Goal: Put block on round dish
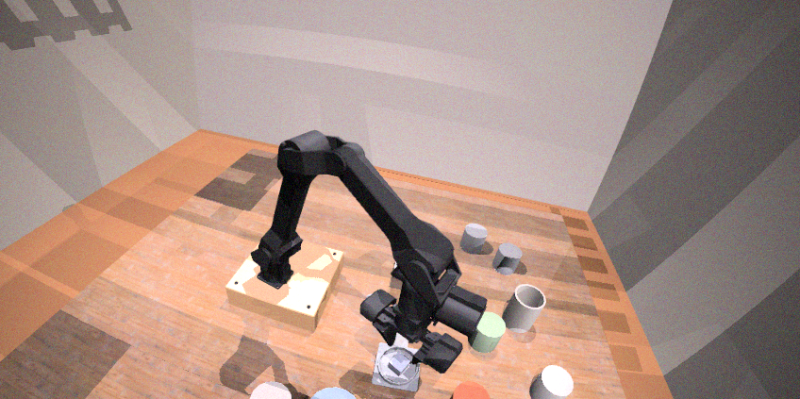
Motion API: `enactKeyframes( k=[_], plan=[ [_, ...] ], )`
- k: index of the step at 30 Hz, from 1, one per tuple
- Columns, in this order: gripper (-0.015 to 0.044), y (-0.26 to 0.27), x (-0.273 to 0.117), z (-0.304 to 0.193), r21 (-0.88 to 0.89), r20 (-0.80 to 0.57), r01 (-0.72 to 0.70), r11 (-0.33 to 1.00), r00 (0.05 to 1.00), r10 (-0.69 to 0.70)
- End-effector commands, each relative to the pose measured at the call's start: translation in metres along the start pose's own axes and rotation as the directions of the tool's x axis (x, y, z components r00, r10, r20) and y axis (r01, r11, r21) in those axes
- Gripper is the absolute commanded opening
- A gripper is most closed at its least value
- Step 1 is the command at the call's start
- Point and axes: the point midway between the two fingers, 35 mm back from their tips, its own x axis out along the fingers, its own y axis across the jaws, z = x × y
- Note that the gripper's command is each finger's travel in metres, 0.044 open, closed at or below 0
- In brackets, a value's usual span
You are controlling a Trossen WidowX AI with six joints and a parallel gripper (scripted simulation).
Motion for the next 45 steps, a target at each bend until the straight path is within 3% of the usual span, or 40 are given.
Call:
enactKeyframes(
  k=[1,29,33,40,44,45],
  plan=[
    [0.026,0.002,0.012,0.001,-0.007,0.003,-0.011,1.0,1.0,0.011],
    [0.026,0.002,0.049,0.001,-0.007,0.003,-0.011,1.0,1.0,0.011],
    [0.0155,0.002,0.049,0.001,-0.007,0.003,-0.011,1.0,1.0,0.011],
    [0.0108,0.002,0.049,0.001,-0.007,0.003,-0.011,1.0,1.0,0.011],
    [0.0003,0.001,0.04,0.001,-0.007,0.003,-0.011,1.0,1.0,0.011],
    [0.0,0.0,0.033,0.001,-0.007,0.003,-0.011,1.0,1.0,0.011]
  ],
)
